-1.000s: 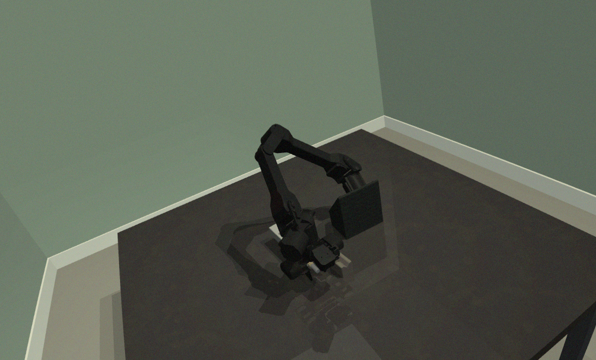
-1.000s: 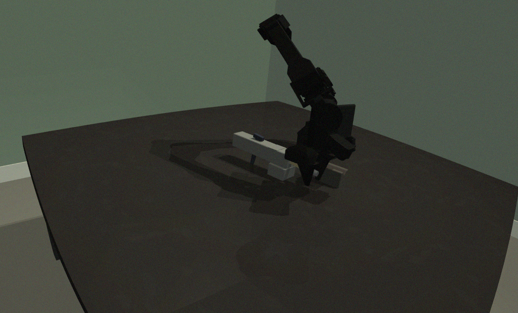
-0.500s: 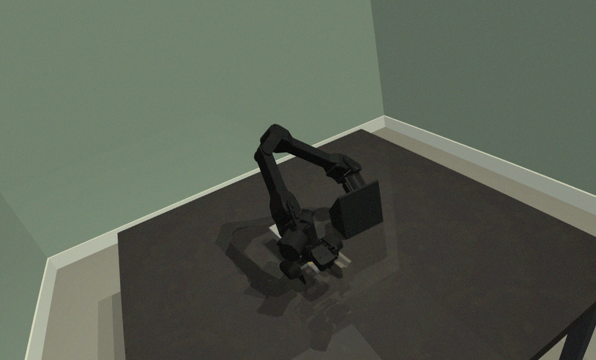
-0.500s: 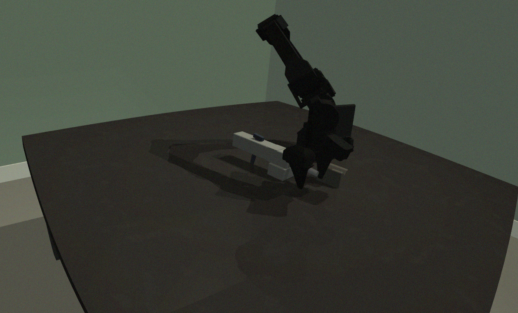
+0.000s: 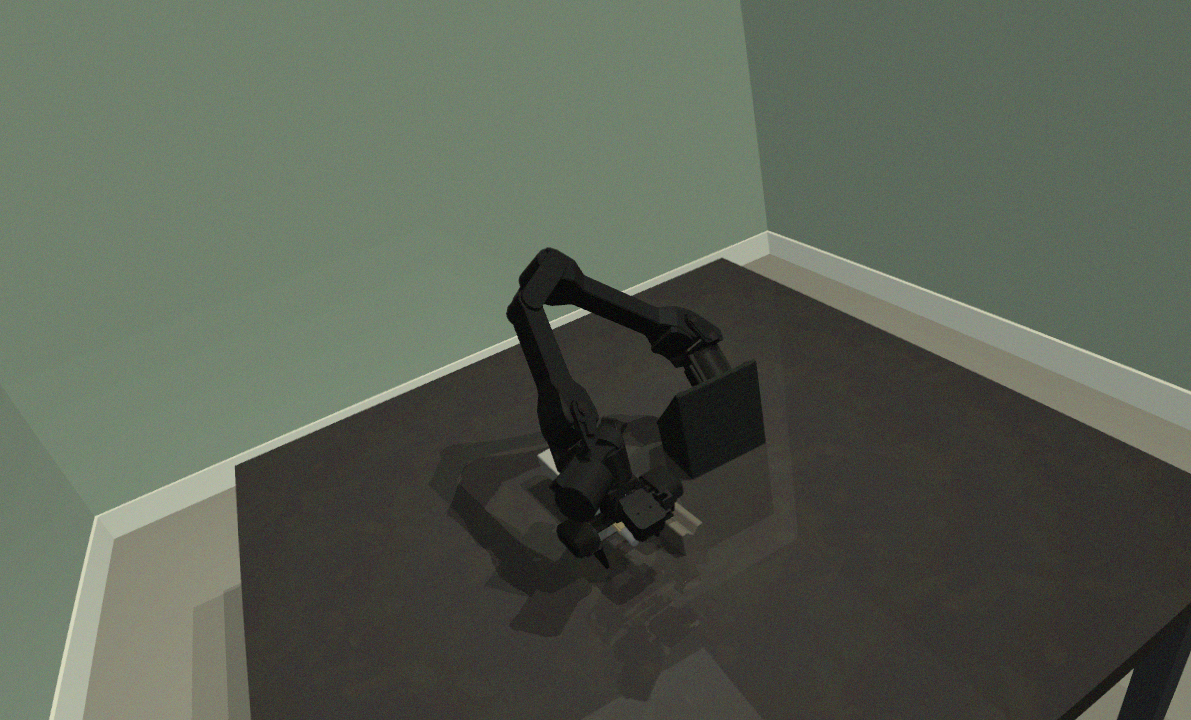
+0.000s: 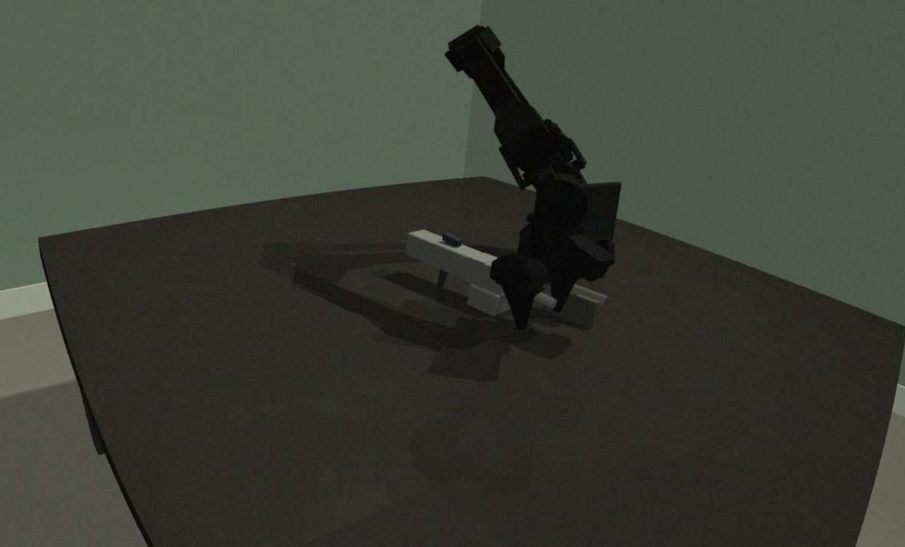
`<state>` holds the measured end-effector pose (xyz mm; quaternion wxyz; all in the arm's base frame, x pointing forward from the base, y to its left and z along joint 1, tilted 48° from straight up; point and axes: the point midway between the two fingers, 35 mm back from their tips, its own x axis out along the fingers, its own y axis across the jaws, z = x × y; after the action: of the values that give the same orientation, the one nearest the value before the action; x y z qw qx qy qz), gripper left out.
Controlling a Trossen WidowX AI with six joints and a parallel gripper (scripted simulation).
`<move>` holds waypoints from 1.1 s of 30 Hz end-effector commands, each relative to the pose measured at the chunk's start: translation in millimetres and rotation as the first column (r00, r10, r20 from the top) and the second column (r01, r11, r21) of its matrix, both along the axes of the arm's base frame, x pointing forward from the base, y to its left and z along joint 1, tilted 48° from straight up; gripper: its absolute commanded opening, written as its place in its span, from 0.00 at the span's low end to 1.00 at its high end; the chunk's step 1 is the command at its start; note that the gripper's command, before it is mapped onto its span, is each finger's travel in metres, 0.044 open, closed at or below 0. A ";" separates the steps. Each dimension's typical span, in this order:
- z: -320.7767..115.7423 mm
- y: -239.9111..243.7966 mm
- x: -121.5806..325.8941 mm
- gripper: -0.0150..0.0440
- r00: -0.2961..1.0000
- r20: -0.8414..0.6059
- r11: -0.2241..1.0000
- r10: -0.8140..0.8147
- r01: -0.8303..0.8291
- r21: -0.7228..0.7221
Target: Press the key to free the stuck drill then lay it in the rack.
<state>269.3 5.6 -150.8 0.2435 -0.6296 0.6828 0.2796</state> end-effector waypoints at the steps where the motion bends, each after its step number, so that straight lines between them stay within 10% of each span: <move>1: 1.8 -2.6 -0.4 1.00 1.000 -0.004 1.000 0.004 -0.004 -0.005; 25: 5.4 -7.8 -0.9 1.00 1.000 -0.004 1.000 0.004 -0.004 -0.005; 33: 3.8 -5.6 0.4 0.64 1.000 0.002 1.000 0.000 0.000 0.000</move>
<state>269.4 -0.3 -146.9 0.2442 -0.6295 0.6828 0.2791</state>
